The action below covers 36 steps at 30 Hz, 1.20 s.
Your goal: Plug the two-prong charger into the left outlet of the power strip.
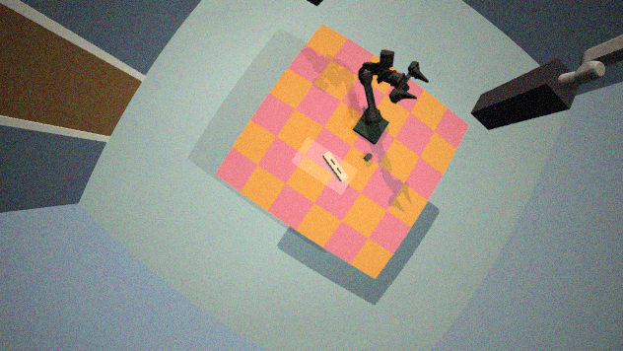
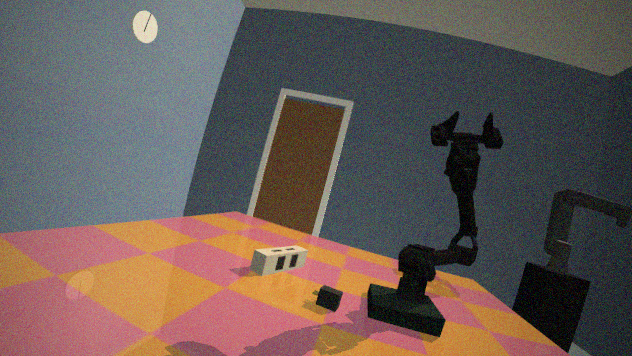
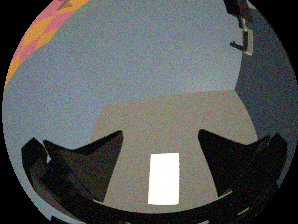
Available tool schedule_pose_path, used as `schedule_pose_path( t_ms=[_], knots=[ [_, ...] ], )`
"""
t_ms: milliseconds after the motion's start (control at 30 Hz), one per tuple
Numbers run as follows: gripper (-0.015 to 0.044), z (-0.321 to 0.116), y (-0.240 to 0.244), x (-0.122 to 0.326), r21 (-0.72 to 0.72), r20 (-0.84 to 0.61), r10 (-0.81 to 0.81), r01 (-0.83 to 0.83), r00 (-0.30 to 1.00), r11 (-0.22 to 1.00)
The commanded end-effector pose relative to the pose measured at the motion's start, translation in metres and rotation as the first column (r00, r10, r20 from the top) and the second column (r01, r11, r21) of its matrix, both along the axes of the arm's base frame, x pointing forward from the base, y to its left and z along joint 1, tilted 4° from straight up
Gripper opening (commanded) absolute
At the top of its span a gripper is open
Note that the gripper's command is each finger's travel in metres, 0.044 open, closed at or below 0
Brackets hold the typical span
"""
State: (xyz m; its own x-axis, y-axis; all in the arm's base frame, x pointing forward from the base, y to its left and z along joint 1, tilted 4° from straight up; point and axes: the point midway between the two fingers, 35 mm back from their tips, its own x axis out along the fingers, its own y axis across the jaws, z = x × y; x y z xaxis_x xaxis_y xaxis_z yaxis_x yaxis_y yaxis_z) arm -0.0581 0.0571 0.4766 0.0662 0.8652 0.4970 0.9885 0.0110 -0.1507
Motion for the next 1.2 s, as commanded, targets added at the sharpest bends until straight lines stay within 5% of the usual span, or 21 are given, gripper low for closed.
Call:
schedule_pose_path(
  t_ms=[0,500,1167],
  knots=[
    [0.0426,0.0,0.0,0.0,-0.001,-0.003,0.001,-0.001,1.0,1.0],
    [0.044,-0.017,0.045,0.055,-0.083,-0.454,0.034,-0.08,0.89,0.993],
    [0.044,-0.058,0.093,0.125,-0.093,-0.894,-0.033,-0.114,0.447,0.989]
  ],
)
